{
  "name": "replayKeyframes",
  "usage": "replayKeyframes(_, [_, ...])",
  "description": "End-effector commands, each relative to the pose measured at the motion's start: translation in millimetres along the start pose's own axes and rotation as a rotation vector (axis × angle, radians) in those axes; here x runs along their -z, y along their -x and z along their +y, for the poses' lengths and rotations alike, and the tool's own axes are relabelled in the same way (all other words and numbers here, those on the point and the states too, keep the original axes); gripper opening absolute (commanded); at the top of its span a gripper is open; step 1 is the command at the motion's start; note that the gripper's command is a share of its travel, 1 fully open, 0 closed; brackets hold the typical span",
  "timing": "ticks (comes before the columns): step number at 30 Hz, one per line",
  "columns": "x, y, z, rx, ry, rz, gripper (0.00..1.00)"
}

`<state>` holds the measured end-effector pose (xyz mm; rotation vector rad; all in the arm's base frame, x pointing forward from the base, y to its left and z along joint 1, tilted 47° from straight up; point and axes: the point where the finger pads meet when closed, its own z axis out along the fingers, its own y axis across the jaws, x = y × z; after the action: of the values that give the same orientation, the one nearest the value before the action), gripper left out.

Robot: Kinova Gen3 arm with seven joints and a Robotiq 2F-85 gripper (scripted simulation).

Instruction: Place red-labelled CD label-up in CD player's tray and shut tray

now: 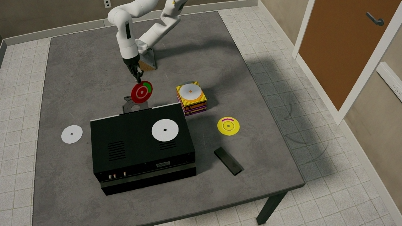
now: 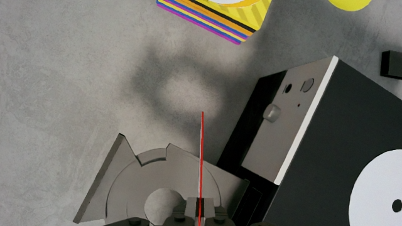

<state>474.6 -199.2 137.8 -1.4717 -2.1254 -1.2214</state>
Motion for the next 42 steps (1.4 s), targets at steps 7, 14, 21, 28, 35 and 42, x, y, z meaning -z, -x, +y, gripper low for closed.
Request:
replayKeyframes(7, [1.1, 17, -7, 0.109, 0.003, 0.024, 0.11])
replayKeyframes(14, [1.4, 23, -9, 0.165, 0.003, 0.035, 0.11])
replayKeyframes(21, [1.8, 31, -11, 0.235, 0.003, 0.049, 0.11])
replayKeyframes(28, [2.1, 36, -13, 0.286, 0.003, 0.059, 0.11])
replayKeyframes(35, [2.3, 41, -14, 0.327, 0.003, 0.068, 0.11])
replayKeyframes(42, [2.6, 45, -16, 0.365, 0.003, 0.075, 0.11])
